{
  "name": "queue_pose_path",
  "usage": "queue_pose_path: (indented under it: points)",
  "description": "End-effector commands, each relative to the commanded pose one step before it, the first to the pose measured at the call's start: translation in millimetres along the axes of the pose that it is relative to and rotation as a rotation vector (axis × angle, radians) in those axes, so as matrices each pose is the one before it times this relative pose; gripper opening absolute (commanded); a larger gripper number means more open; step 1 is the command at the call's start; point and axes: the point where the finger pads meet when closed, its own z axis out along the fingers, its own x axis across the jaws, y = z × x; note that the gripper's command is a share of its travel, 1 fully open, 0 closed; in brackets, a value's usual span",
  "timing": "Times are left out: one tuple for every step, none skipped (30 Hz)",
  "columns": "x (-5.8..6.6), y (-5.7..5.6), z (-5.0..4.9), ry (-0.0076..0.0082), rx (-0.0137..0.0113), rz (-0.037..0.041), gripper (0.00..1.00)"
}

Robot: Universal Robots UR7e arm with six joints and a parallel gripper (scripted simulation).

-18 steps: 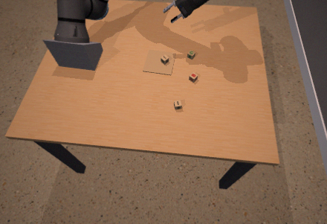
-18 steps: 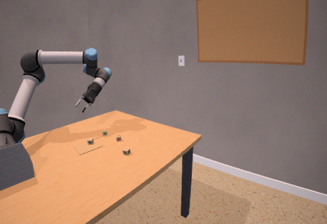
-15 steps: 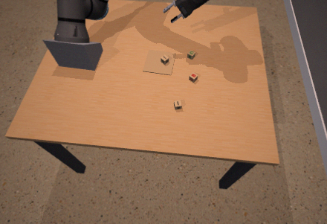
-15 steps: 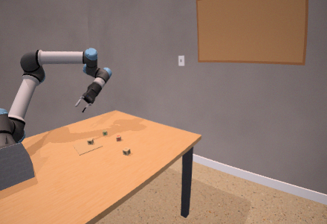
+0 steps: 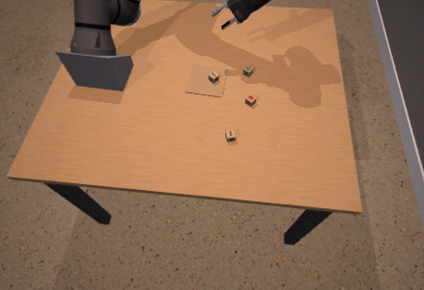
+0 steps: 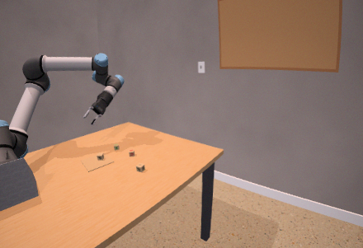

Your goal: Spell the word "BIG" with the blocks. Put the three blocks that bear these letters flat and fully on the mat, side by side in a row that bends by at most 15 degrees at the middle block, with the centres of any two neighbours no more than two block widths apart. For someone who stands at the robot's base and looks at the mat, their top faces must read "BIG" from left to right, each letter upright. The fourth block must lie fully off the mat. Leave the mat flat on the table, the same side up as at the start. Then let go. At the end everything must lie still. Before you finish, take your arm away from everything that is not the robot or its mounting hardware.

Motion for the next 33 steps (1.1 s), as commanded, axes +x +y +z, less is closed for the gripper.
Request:
queue_pose_path:
  points:
    - [-0.01, 0.35, -0.039, 0.00225, 0.00169, 0.00036, 1.00]
    - [0.68, 0.23, 0.815, 0.00244, 0.00421, -0.00021, 1.00]
    - [1.05, 0.41, 0.907, 0.00447, 0.00643, -0.00044, 1.00]
    - [1.99, 0.12, 0.861, 0.00757, 0.00801, -0.00103, 1.00]
    - [2.77, 0.19, 1.184, 0.01065, 0.01115, -0.00145, 1.00]
    - [3.59, 0.28, 1.512, 0.01402, 0.01445, -0.00192, 1.00]
    - [4.42, 0.39, 1.826, 0.01758, 0.01779, -0.00243, 1.00]
    - [5.23, 0.53, 2.107, 0.02126, 0.02103, -0.00297, 1.00]
    - [5.87, 0.61, 2.202, 0.02534, 0.02376, -0.00355, 1.00]
    - [3.16, 0.37, 1.157, 0.01408, 0.01282, -0.00200, 1.00]
    - [2.55, 0.32, 0.921, 0.01155, 0.01037, -0.00165, 1.00]
    - [2.95, 0.39, 1.042, 0.01353, 0.01198, -0.00196, 1.00]
    - [3.21, 0.46, 1.106, 0.01494, 0.01302, -0.00218, 1.00]
    - [3.24, 0.49, 1.087, 0.01532, 0.01313, -0.00226, 1.00]
    - [0.00, 0.00, 0.000, 0.00000, 0.00000, 0.00000, 1.00]
    - [0.00, 0.00, 0.000, 0.00000, 0.00000, 0.00000, 1.00]
    - [7.99, 1.30, 2.462, 0.03867, 0.03220, -0.00583, 1.00]
    - [4.04, 0.75, 1.204, 0.02019, 0.01629, -0.00312, 1.00]
    - [2.51, 0.49, 0.731, 0.01279, 0.01014, -0.00200, 1.00]
    - [2.79, 0.57, 0.784, 0.01439, 0.01125, -0.00227, 1.00]
    - [2.88, 0.61, 0.779, 0.01508, 0.01161, -0.00241, 1.00]
    - [2.95, 0.65, 0.763, 0.01565, 0.01186, -0.00253, 1.00]
    - [2.95, 0.67, 0.731, 0.01593, 0.01187, -0.00261, 1.00]
    - [2.94, 0.70, 0.692, 0.01612, 0.01182, -0.00268, 1.00]
    - [2.86, 0.70, 0.637, 0.01589, 0.01145, -0.00267, 1.00]
    - [2.90, 0.73, 0.609, 0.01638, 0.01162, -0.00279, 1.00]
    - [2.87, 0.75, 0.565, 0.01646, 0.01148, -0.00284, 1.00]
    - [2.83, 0.76, 0.517, 0.01646, 0.01129, -0.00288, 1.00]
    - [2.73, 0.75, 0.462, 0.01616, 0.01090, -0.00286, 1.00]
    - [2.83, 0.80, 0.436, 0.01697, 0.01126, -0.00304, 1.00]
    - [2.63, 0.76, 0.367, 0.01600, 0.01044, -0.00291, 1.00]
    - [0.00, 0.00, 0.000, 0.00000, 0.00000, 0.00000, 1.00]
    - [0.00, 0.00, 0.000, 0.00000, 0.00000, 0.00000, 1.00]
